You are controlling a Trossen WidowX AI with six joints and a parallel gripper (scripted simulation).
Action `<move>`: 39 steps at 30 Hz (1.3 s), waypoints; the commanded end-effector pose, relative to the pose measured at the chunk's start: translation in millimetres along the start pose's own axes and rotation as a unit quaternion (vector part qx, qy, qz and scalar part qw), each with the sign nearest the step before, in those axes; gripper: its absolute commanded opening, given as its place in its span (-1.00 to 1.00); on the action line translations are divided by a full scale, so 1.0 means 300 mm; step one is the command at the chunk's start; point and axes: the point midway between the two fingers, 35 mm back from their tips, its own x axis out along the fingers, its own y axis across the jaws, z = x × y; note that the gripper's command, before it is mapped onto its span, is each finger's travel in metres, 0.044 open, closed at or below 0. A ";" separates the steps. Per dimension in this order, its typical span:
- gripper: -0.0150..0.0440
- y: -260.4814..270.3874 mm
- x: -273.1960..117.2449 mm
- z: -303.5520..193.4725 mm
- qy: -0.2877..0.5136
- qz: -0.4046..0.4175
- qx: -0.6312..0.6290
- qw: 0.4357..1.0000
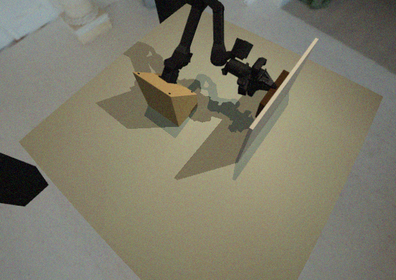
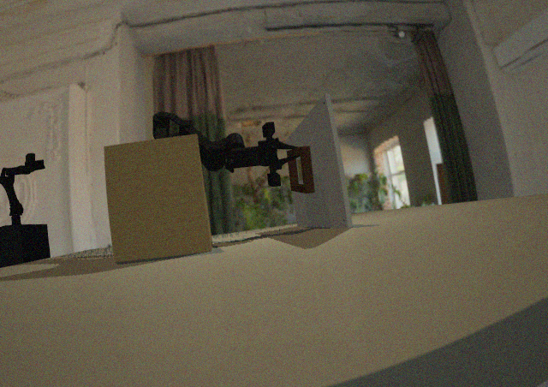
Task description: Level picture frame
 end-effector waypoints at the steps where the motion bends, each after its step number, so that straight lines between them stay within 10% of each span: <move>1: -0.49 0.013 0.001 -0.002 0.000 0.004 -0.002 1.000; 39: -0.49 0.024 0.001 -0.002 0.000 0.004 -0.002 1.000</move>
